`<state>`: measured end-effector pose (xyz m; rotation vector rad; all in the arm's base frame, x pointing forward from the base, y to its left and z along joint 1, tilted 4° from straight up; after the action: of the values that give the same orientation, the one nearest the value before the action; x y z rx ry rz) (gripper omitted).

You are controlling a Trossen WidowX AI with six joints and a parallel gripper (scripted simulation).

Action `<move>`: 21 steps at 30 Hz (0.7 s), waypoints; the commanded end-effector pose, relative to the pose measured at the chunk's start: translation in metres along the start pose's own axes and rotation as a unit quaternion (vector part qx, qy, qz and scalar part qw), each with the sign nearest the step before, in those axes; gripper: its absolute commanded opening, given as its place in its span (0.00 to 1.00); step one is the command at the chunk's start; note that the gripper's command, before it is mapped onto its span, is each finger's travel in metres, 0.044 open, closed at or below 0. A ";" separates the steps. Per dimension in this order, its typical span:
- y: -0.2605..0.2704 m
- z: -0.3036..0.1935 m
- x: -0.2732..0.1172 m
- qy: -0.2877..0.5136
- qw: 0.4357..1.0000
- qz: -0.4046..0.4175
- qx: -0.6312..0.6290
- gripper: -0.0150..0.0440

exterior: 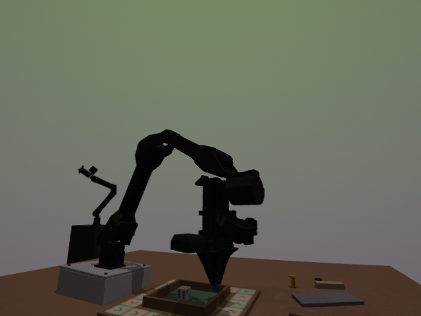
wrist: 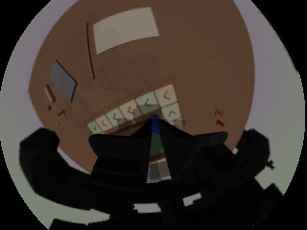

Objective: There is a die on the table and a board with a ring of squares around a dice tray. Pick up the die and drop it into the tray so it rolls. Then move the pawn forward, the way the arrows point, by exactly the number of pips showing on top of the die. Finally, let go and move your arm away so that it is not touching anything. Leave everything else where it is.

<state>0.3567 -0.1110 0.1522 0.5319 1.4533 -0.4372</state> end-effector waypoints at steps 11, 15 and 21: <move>0.012 0.008 0.019 -0.007 1.000 0.001 0.002 0.25; 0.012 0.008 0.039 -0.007 1.000 0.001 0.002 0.25; 0.012 0.008 0.040 -0.007 1.000 0.001 0.002 0.25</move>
<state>0.3733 -0.1048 0.1159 0.5314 1.4440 -0.4360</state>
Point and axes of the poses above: the point midway between the two fingers, 35 mm back from their tips, its own x axis out along the fingers, its own y axis across the jaws, z = x × y, the point moved 8 cm from there along -x, back along the fingers, and after that the axes turned 6 degrees about x, right-handed, at the moved point
